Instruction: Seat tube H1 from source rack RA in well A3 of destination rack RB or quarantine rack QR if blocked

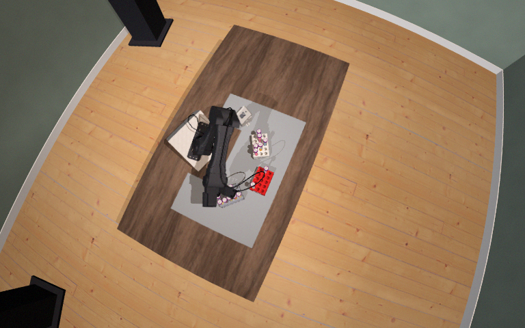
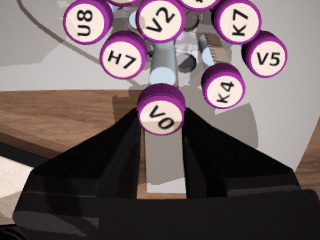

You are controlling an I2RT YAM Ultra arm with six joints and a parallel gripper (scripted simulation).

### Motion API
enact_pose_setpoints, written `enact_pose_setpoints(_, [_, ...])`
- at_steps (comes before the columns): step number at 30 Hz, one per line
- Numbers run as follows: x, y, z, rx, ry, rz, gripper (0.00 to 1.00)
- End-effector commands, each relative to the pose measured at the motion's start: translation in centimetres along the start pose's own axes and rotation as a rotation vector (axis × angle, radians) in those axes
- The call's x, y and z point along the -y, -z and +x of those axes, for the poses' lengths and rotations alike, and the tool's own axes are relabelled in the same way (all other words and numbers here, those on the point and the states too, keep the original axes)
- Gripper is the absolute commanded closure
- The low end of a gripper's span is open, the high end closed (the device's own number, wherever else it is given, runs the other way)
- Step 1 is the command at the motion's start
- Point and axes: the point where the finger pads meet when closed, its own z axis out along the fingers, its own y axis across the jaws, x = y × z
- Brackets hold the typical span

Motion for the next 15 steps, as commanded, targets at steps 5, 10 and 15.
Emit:
enact_pose_setpoints(5, [0.9, 0.3, -0.8, 0.011, 0.013, 0.038, 1.0])
enact_pose_setpoints(10, [0.5, -0.6, 0.0, -0.004, -0.008, 0.011, 1.0])
enact_pose_setpoints(15, [0.3, -1.2, 0.4, -0.01, -0.017, -0.001, 1.0])
